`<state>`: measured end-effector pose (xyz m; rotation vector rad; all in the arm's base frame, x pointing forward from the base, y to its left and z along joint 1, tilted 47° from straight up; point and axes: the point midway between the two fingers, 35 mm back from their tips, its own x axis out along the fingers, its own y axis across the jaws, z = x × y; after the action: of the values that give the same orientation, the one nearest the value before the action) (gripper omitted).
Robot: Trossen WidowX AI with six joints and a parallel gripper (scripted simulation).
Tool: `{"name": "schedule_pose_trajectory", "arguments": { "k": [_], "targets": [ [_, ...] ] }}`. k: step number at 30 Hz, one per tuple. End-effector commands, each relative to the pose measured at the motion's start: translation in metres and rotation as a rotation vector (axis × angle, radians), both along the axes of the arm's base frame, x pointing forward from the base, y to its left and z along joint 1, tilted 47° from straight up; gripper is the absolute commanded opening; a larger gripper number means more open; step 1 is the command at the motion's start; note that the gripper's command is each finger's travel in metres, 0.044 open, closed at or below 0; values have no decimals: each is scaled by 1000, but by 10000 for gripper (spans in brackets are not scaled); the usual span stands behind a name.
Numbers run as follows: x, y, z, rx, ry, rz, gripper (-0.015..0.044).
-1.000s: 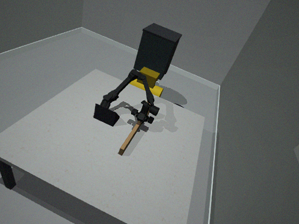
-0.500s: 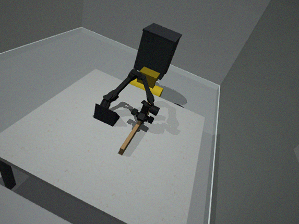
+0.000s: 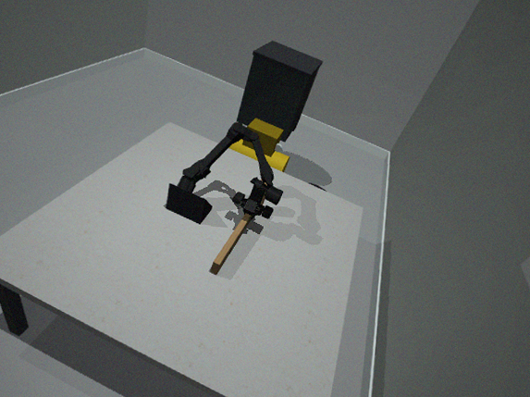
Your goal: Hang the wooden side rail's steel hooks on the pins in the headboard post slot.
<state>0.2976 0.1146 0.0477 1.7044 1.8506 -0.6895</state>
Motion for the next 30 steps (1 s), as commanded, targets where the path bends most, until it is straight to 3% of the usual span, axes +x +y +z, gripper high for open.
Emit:
{"name": "schedule_pose_trajectory", "arguments": {
  "k": [1,30],
  "targets": [
    [3,-1,6,2,-15,-9,0],
    [3,1,8,2,-15,-9,0]
  ]
}}
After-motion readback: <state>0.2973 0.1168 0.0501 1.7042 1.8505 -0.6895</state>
